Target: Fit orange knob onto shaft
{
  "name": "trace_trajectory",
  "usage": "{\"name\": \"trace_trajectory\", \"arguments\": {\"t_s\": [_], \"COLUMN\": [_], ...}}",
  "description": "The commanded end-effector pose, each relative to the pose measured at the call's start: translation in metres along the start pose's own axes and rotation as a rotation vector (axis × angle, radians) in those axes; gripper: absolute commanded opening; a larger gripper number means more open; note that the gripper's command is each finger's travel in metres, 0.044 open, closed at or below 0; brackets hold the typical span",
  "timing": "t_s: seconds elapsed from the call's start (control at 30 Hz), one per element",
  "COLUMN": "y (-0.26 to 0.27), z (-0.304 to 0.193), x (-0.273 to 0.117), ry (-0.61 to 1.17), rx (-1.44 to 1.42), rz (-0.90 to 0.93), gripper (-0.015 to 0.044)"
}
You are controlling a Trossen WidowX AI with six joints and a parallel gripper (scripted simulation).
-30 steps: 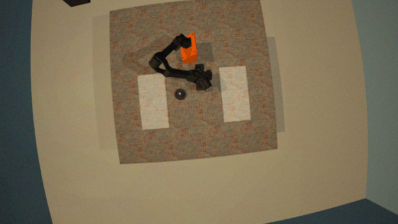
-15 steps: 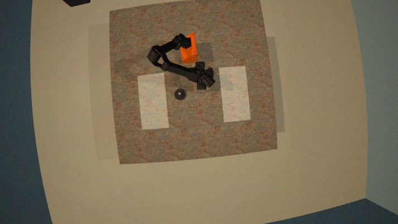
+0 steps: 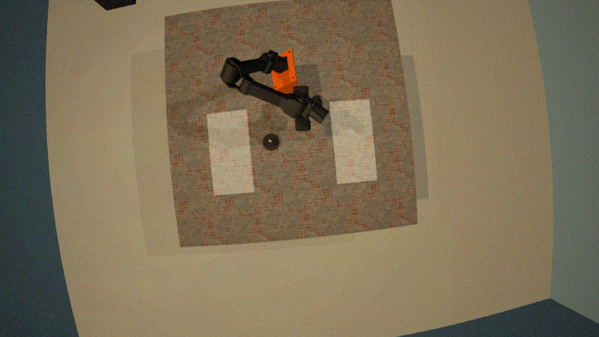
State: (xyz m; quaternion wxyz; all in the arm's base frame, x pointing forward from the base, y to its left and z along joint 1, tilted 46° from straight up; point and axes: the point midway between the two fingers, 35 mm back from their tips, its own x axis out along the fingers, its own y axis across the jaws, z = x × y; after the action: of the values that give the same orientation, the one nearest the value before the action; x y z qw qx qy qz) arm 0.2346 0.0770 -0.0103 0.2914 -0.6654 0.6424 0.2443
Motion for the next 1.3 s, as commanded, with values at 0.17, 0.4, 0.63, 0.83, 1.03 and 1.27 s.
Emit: {"name": "trace_trajectory", "arguments": {"t_s": [0.17,0.4,0.63,0.83,1.03,1.27], "y": [-0.001,-0.002,-0.002,-0.003,-0.004,-0.005], "z": [0.006,0.013,0.019,0.025,0.03,0.037], "x": [-0.013,-0.028,-0.043,-0.055,-0.068,-0.083], "ry": [-0.003,-0.004,-0.005,-0.006,-0.007,-0.009], "rx": [-0.001,-0.002,-0.002,-0.003,-0.003,-0.003], "rz": [-0.138,-0.29,-0.44,-0.569,-0.696,-0.854], "gripper": [0.0,0.0,0.0,0.0,0.0,0.0]}}
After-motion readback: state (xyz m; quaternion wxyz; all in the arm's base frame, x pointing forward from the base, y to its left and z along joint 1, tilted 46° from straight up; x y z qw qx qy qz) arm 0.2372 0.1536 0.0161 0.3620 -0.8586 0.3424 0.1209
